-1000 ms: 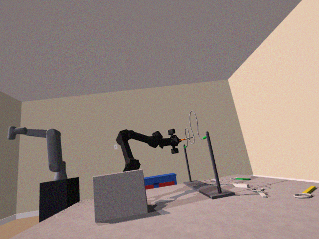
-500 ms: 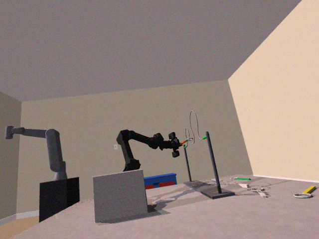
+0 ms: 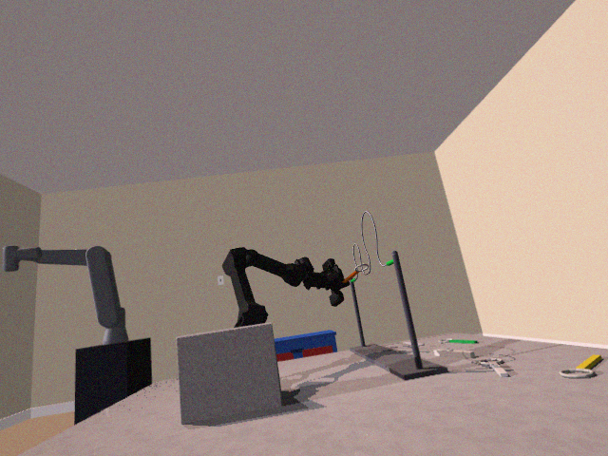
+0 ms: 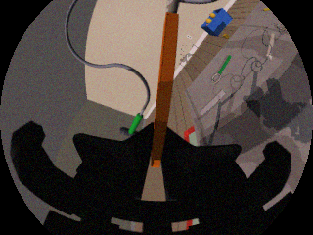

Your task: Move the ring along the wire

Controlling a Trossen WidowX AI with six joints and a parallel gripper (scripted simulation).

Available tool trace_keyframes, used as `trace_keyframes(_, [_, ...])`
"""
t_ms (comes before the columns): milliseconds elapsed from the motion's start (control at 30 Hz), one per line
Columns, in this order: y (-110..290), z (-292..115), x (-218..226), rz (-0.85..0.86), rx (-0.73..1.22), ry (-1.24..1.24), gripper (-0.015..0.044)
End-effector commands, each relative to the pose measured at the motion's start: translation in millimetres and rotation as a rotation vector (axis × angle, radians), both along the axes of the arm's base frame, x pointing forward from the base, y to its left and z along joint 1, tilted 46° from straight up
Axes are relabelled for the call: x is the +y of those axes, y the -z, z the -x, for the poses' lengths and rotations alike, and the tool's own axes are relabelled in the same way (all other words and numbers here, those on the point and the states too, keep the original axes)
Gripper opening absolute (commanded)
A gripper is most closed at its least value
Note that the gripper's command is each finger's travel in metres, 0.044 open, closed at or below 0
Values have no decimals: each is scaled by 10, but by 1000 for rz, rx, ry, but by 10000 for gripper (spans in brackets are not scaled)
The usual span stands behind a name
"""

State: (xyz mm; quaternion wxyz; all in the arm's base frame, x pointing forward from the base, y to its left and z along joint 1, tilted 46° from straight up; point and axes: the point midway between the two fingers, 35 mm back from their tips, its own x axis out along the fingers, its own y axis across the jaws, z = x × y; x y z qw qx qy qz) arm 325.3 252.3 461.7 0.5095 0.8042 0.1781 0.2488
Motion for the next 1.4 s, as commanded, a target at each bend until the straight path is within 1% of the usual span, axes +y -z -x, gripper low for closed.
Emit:
trace_keyframes(0, [140, -1, 58, 76, 1, -5, -150])
trace_keyframes(667, [499, 2, 145, 333, -20, -1, -150])
trace_keyframes(1367, [882, -6, 140, 599, -41, 5, -150])
